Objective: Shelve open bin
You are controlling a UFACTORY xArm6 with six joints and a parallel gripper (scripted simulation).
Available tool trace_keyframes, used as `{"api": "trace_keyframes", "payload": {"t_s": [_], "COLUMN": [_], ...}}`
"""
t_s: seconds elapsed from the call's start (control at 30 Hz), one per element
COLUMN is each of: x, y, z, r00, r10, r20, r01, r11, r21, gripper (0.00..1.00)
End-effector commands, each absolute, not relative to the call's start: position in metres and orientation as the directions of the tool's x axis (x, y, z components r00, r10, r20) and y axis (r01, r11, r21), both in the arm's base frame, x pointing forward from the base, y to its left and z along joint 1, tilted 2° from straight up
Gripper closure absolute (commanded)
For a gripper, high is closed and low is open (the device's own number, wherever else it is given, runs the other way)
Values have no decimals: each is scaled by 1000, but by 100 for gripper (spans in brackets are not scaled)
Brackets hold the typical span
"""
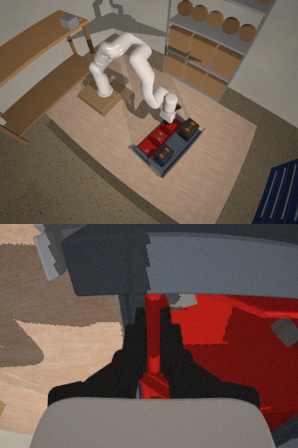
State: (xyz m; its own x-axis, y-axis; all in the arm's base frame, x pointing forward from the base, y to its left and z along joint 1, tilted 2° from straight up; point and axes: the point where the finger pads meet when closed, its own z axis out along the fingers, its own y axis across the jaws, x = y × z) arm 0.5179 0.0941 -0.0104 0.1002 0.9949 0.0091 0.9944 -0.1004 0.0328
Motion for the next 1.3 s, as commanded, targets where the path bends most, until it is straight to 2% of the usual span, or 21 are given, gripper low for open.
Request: {"api": "trace_keyframes", "payload": {"t_s": [0.0, 0.27, 0.3, 1.27], "x": [521, 521, 520, 520], "y": [94, 94, 94, 94], "z": [-9, -9, -9, -9], "r00": [100, 100, 100, 100], "r10": [995, 995, 995, 995], "r20": [11, 11, 11, 11], "r01": [994, 994, 994, 994], "r11": [-101, -101, -101, -101], "r21": [40, 40, 39, 39], "gripper": [100, 100, 0, 0]}}
